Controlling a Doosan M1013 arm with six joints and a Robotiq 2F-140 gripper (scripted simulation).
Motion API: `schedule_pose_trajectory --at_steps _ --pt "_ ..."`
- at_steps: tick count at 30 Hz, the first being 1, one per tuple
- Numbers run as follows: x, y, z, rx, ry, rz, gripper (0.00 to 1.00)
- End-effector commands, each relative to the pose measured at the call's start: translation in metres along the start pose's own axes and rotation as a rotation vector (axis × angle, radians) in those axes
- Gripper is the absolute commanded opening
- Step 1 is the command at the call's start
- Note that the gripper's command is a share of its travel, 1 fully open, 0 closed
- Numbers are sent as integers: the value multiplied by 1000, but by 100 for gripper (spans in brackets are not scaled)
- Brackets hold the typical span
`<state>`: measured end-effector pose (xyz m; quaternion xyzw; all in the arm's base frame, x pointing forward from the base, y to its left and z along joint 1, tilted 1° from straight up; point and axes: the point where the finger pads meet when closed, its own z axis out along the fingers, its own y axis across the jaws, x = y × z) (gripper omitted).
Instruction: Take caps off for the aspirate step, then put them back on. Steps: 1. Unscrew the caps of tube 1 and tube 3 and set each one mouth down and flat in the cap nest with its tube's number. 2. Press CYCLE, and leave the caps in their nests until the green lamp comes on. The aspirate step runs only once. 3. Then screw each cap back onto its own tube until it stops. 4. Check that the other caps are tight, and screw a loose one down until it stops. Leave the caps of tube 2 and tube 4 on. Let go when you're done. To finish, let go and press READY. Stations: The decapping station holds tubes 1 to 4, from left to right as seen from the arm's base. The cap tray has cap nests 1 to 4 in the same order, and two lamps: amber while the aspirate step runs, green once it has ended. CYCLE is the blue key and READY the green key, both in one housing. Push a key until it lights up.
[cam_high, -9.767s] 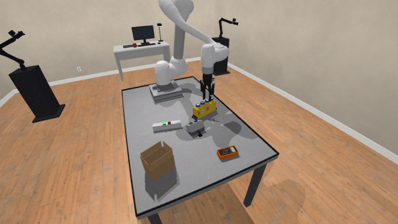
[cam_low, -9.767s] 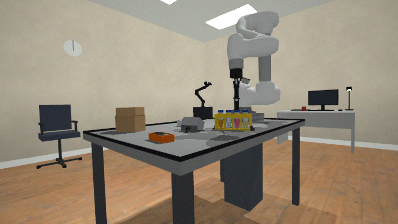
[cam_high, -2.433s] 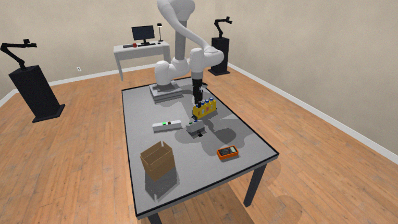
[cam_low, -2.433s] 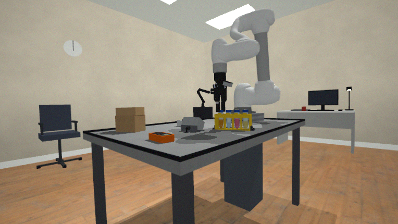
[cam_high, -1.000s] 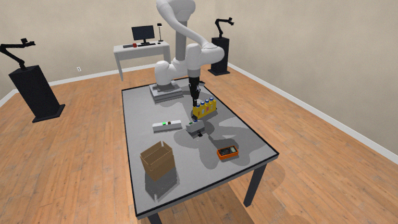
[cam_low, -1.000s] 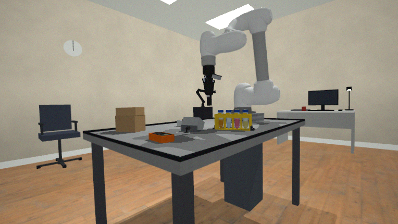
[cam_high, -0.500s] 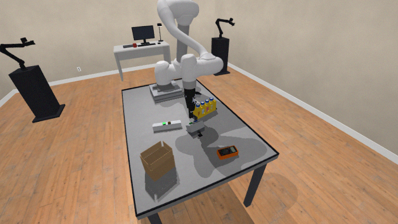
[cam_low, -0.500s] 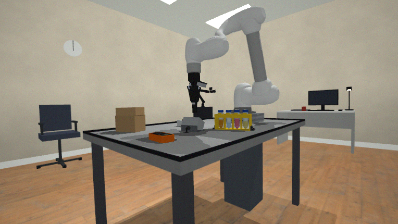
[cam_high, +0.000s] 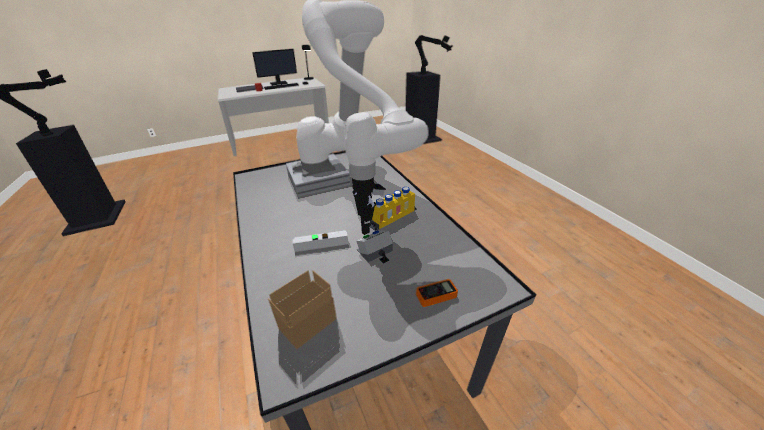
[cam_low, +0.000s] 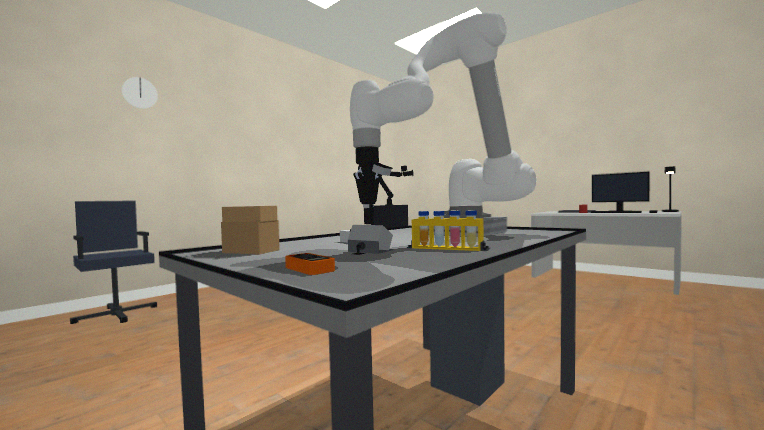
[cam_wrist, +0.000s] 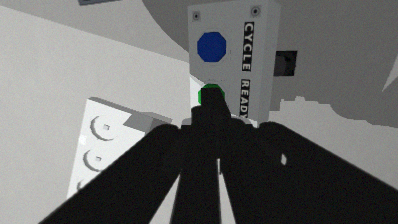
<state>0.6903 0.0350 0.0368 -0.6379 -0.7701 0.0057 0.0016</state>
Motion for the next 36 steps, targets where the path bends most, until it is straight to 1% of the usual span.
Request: schedule_pose_trajectory --at_steps 1,11,36 --pt "0 1 2 -2 0 0 10" --pt "0 1 1 -2 0 0 10" --pt "0 1 9 -2 0 0 10"
